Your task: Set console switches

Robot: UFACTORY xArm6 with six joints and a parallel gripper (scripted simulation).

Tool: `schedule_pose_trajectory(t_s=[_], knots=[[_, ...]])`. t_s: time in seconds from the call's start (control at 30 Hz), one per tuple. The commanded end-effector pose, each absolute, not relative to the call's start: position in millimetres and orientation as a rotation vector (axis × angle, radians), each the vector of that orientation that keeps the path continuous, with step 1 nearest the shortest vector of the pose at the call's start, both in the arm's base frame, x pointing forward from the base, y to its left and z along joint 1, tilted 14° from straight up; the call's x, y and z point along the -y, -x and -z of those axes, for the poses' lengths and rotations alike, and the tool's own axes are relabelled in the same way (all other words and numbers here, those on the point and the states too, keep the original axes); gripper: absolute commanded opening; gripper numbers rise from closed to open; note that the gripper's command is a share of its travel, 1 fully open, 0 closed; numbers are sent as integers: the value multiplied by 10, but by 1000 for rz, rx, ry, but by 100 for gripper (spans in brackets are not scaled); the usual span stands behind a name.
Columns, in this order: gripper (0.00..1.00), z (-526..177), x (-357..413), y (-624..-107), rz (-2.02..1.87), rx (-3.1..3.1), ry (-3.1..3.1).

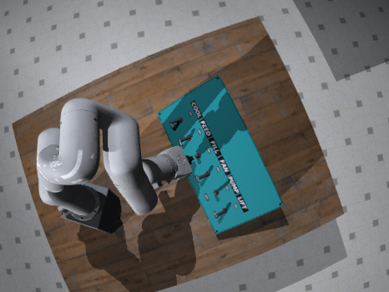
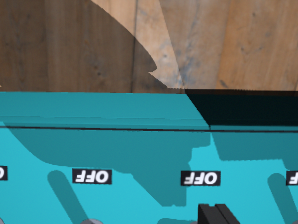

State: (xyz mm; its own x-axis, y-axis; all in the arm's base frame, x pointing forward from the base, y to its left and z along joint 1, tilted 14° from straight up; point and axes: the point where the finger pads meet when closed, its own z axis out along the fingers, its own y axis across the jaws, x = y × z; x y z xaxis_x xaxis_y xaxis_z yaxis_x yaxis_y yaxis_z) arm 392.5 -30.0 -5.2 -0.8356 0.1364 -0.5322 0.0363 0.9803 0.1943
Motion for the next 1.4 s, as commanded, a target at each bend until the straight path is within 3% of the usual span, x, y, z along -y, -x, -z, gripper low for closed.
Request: schedule_pose_trajectory(t_s=[0.0, 0.47, 1.37], knots=[[0, 76, 295, -3884, -236, -2551, -121], [0, 41, 300, -3828, -236, -2551, -121], [0, -714, 430, -3323, -236, -2551, -121]])
